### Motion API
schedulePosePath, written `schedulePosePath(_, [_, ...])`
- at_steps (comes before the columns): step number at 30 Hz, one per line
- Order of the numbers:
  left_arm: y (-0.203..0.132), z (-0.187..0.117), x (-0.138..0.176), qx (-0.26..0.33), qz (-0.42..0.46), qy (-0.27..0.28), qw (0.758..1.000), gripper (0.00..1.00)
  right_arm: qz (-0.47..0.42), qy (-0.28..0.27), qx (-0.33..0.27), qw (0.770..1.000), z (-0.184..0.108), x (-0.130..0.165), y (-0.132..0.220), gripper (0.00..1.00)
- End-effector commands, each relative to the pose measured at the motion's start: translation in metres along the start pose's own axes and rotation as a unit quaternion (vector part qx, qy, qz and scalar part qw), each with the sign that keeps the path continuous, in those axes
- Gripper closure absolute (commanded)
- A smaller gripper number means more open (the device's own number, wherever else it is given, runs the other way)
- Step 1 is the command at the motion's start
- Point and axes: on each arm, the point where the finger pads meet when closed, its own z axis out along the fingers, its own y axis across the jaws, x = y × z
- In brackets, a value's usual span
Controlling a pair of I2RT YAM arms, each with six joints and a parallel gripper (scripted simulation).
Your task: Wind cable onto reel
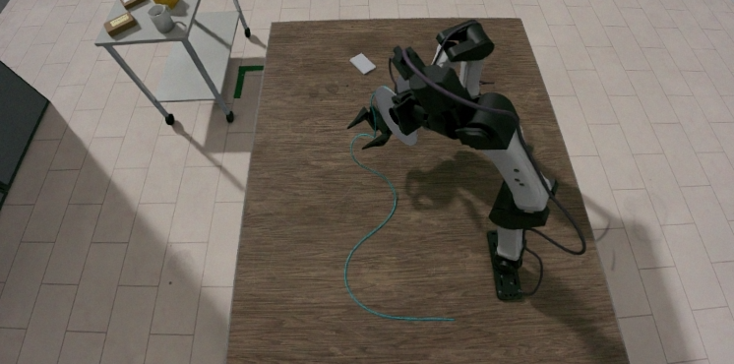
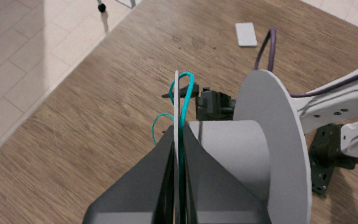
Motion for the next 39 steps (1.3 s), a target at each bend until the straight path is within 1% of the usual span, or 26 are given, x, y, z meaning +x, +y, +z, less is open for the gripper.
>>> schedulePosePath(1, [0.0025, -0.0052, -0.0141, -0.003, 0.006, -0.029, 1.000, 1.00, -0.002, -0.004, 0.005, 1.000, 0.0088, -0.0040, -0.0004, 0.20])
schedulePosePath(10, [0.0025, -0.0052, -0.0141, -0.003, 0.006, -0.029, 1.000, 1.00, -0.004, -0.008, 0.008, 1.000, 0.0132, -0.0055, -0.0038, 0.20])
schedulePosePath(15, [0.0025, -0.0052, -0.0141, -0.003, 0.006, -0.029, 1.000, 1.00, -0.003, -0.006, 0.012, 1.000, 0.0113, -0.0033, -0.0082, 0.20])
schedulePosePath(24, [0.0025, -0.0052, -0.0141, -0.003, 0.006, -0.029, 1.000, 1.00, -0.003, -0.006, 0.007, 1.000, 0.0055, -0.0028, -0.0038, 0.20])
schedulePosePath(37, [0.0025, -0.0052, -0.0141, -0.003, 0.006, -0.029, 1.000, 1.00, -0.004, -0.009, 0.007, 1.000, 0.0068, -0.0049, -0.0048, 0.49])
schedulePosePath(39, [0.0025, -0.0052, -0.0141, -0.003, 0.006, -0.029, 1.000, 1.00, -0.004, -0.009, 0.007, 1.000, 0.0068, -0.0049, -0.0048, 0.49])
